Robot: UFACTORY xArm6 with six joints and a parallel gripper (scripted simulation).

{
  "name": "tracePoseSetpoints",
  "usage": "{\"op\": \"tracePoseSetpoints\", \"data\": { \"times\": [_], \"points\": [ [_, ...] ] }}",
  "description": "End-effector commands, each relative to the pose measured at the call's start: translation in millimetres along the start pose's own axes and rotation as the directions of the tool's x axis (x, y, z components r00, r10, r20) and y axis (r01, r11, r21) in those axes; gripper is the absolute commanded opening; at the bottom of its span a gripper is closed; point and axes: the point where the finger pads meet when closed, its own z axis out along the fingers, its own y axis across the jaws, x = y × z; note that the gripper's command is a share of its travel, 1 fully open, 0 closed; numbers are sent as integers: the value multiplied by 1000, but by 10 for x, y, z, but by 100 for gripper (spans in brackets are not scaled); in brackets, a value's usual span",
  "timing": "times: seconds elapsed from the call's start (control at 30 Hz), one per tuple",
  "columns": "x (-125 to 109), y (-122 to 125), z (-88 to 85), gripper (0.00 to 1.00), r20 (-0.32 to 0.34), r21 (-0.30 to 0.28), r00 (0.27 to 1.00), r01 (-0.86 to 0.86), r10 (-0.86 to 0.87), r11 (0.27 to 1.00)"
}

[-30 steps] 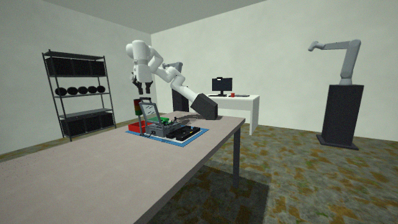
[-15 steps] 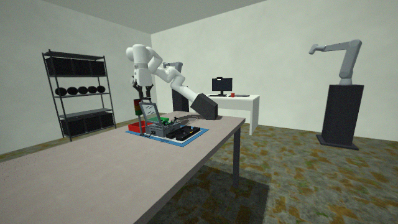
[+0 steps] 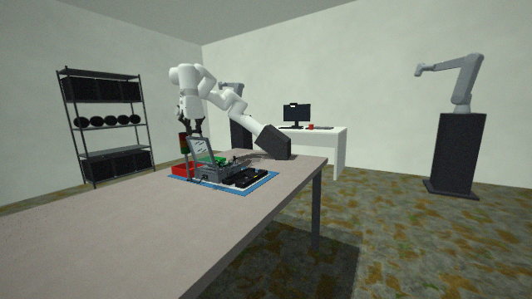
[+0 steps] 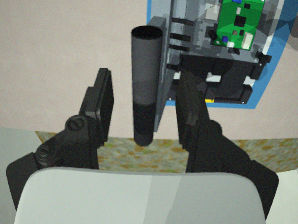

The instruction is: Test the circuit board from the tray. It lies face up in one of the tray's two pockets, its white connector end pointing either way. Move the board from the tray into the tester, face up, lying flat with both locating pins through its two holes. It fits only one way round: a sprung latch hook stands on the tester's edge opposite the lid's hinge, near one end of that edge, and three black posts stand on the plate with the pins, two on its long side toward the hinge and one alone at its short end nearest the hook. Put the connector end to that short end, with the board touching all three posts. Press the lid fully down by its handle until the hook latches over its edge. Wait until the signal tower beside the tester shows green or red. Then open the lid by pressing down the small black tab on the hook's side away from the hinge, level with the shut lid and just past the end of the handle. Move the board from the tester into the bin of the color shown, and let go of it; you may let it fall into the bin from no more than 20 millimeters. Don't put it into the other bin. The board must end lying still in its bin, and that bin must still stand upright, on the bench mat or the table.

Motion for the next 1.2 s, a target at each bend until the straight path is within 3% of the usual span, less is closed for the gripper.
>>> {"op": "tracePoseSetpoints", "data": {
  "times": [0.0, 0.03, 0.07, 1.17],
  "points": [
    [0, -6, -16, 51, 2, 3, 1000, -1, 1, 1000],
    [0, -6, -16, 51, 2, 3, 1000, -1, 1, 1000],
    [0, -6, -16, 0, 2, 3, 1000, -1, 1, 1000],
    [0, -6, -16, 0, 2, 3, 1000, -1, 1, 1000]
  ]
}}
